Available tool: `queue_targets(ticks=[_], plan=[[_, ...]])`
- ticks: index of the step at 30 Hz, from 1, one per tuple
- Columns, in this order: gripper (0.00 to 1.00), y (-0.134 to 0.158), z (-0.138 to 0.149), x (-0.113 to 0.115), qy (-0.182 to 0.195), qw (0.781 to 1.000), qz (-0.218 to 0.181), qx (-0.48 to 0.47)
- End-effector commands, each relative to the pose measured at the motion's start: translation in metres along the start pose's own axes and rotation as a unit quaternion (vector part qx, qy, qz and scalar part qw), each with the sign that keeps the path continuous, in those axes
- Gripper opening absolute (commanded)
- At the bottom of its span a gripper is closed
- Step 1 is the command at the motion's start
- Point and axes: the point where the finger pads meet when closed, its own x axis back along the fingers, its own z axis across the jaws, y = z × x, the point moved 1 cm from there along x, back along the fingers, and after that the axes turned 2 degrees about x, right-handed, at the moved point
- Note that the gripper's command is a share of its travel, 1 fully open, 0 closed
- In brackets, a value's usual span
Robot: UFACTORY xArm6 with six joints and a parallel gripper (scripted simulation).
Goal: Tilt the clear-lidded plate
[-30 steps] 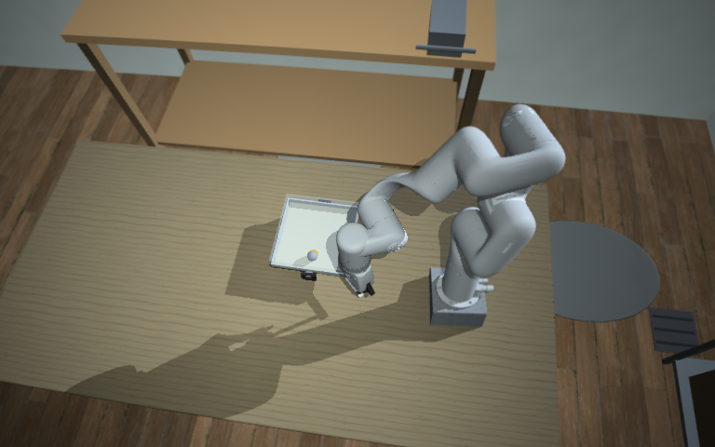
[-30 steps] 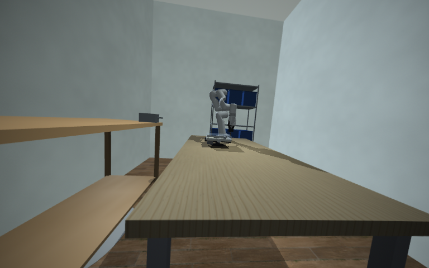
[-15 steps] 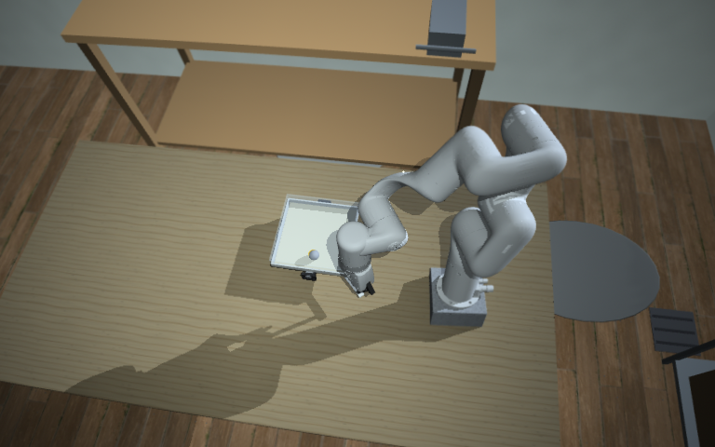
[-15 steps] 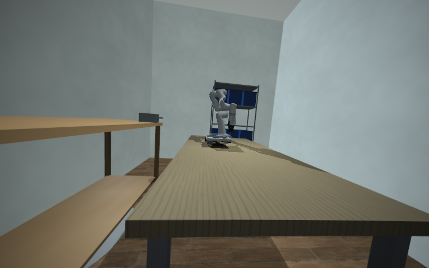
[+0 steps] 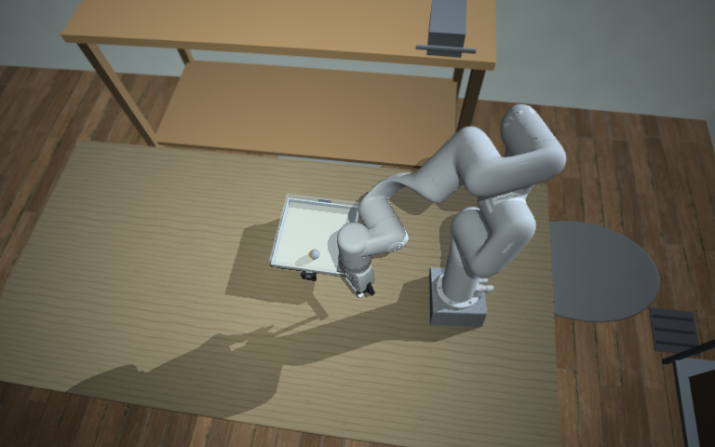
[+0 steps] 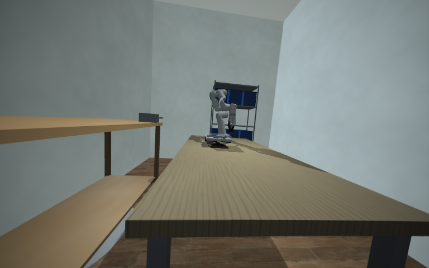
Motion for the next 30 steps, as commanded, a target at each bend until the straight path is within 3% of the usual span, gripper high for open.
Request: queue_targets(ticks=[1,30], plan=[[0.00,0.0004,-0.0002,-0.0002,0.000,1.000,-0.001,0.000],[0.00,0.0032,-0.0014,0.0023,0.000,1.000,-0.001,0.000]])
